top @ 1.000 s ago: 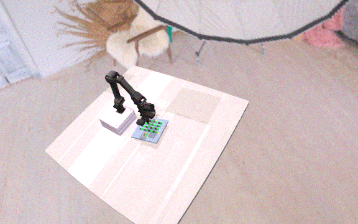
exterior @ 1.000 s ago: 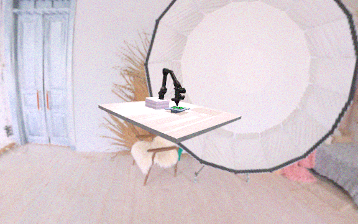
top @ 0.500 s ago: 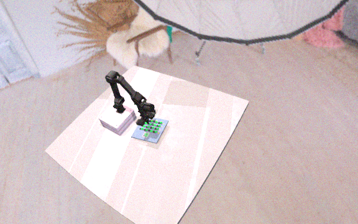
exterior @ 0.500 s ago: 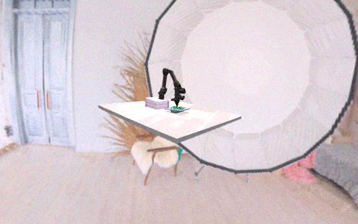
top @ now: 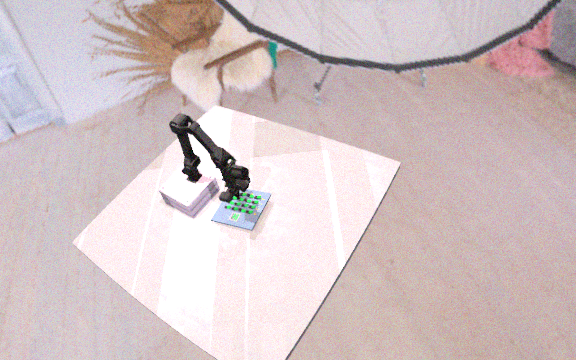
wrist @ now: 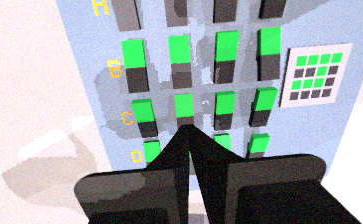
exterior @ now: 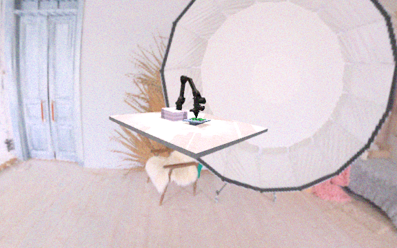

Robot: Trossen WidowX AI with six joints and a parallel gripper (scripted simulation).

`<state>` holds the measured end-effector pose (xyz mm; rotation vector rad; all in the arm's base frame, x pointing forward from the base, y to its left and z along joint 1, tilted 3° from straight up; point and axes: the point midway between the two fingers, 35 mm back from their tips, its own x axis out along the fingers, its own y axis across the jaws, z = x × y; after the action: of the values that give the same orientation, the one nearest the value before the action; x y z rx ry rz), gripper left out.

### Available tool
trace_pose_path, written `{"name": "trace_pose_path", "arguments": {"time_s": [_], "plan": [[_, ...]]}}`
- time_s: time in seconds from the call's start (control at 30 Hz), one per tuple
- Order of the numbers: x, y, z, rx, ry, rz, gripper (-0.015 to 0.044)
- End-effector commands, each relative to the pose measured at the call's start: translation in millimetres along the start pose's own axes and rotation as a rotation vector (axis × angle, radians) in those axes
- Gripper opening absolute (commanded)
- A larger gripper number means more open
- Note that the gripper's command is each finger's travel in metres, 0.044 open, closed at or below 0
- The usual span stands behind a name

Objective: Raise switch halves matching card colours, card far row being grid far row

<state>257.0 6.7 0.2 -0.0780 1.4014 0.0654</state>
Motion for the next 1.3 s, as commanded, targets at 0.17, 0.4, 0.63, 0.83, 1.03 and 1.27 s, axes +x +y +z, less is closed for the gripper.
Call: {"name": "trace_pose_path", "arguments": {"time_s": [0.17,0.4,0.63,0.83,1.03,1.27], "plan": [[1.8,0.6,-0.8,-0.003,0.002,0.004,0.0000],[2.7,0.6,-0.9,-0.003,0.002,0.004,0.0000],[3.7,0.6,-0.9,-0.003,0.002,0.004,0.0000],[4.5,0.6,-0.9,-0.003,0.002,0.004,0.0000],[5.3,0.6,-1.0,-0.003,0.002,0.004,0.0000],[6.2,0.6,-1.0,-0.003,0.002,0.004,0.0000]]}}
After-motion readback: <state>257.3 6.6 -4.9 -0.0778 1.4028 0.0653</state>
